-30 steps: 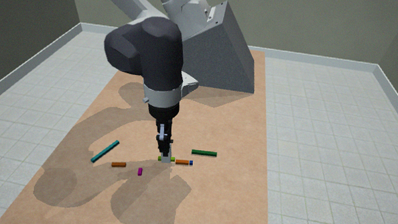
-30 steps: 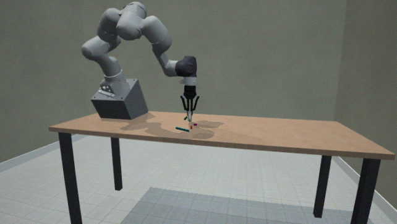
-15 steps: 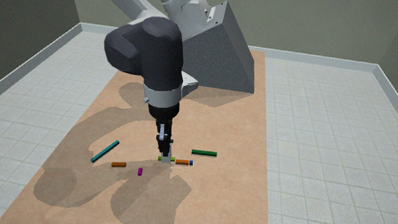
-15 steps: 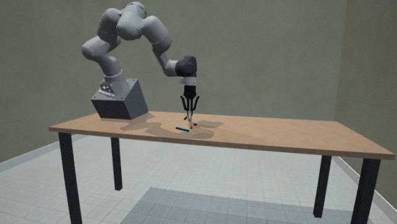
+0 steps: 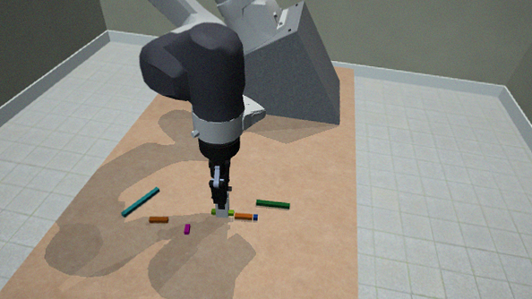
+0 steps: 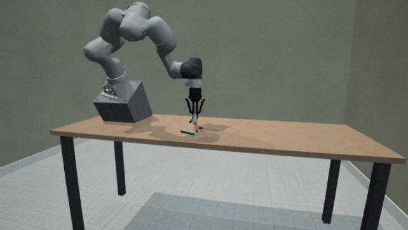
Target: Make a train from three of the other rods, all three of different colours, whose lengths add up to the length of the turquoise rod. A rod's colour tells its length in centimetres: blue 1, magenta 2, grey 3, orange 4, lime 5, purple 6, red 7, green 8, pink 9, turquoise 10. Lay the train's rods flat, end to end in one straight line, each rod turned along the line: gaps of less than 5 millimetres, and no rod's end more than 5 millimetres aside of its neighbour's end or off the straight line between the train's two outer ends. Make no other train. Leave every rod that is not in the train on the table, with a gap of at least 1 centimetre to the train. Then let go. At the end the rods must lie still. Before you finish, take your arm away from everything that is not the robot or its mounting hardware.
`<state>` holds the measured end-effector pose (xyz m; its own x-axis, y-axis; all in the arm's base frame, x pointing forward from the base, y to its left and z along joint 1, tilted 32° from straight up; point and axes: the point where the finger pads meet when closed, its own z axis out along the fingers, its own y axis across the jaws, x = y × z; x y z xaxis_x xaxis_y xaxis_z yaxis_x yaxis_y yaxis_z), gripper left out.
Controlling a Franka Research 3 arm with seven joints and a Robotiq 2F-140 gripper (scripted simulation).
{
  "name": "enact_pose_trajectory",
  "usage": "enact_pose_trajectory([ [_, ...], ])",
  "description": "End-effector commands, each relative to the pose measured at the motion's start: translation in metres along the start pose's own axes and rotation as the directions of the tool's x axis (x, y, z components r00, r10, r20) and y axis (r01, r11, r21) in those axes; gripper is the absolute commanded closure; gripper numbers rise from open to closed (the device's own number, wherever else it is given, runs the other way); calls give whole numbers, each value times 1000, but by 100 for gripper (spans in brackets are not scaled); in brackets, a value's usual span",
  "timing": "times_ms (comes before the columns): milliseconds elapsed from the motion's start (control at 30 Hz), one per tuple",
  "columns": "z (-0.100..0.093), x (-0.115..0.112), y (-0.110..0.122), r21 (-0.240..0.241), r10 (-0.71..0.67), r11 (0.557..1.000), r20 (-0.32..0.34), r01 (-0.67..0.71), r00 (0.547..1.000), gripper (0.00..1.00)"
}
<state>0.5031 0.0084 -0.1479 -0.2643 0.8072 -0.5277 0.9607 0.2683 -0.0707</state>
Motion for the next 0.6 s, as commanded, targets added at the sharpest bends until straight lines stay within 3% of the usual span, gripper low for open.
enact_pose_trajectory([
  [0, 1, 0, 1, -3, 5, 1000, 0, -5, 1000, 97],
  [567, 11, 0, 1, -3, 5, 1000, 0, -5, 1000, 97],
])
